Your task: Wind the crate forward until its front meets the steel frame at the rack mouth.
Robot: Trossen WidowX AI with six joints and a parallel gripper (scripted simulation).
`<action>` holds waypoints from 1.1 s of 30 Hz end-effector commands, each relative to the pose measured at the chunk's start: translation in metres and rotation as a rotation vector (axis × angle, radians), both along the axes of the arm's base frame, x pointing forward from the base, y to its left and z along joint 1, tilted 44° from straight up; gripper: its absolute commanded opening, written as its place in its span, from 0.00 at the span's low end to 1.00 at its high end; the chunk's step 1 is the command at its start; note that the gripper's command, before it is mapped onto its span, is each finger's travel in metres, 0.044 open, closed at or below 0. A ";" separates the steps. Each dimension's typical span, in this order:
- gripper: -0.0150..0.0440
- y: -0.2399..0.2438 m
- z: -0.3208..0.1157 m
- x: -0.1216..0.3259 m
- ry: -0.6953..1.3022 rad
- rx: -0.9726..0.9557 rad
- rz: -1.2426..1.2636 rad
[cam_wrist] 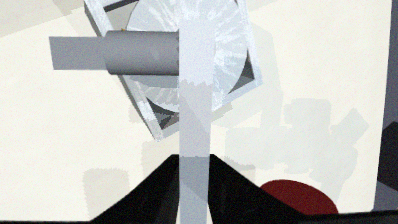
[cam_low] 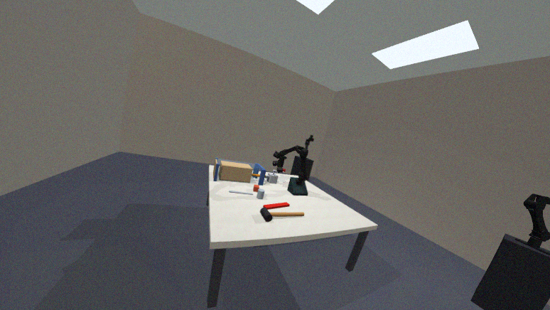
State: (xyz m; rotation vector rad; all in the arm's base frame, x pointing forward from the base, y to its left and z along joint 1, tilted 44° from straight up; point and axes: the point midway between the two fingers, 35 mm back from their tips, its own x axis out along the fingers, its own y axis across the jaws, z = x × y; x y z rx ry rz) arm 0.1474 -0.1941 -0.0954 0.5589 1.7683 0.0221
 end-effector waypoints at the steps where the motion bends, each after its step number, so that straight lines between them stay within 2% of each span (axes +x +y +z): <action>1: 0.25 -0.002 0.002 0.000 0.014 -0.058 0.013; 33: 0.25 -0.001 0.002 0.001 0.171 -0.519 0.162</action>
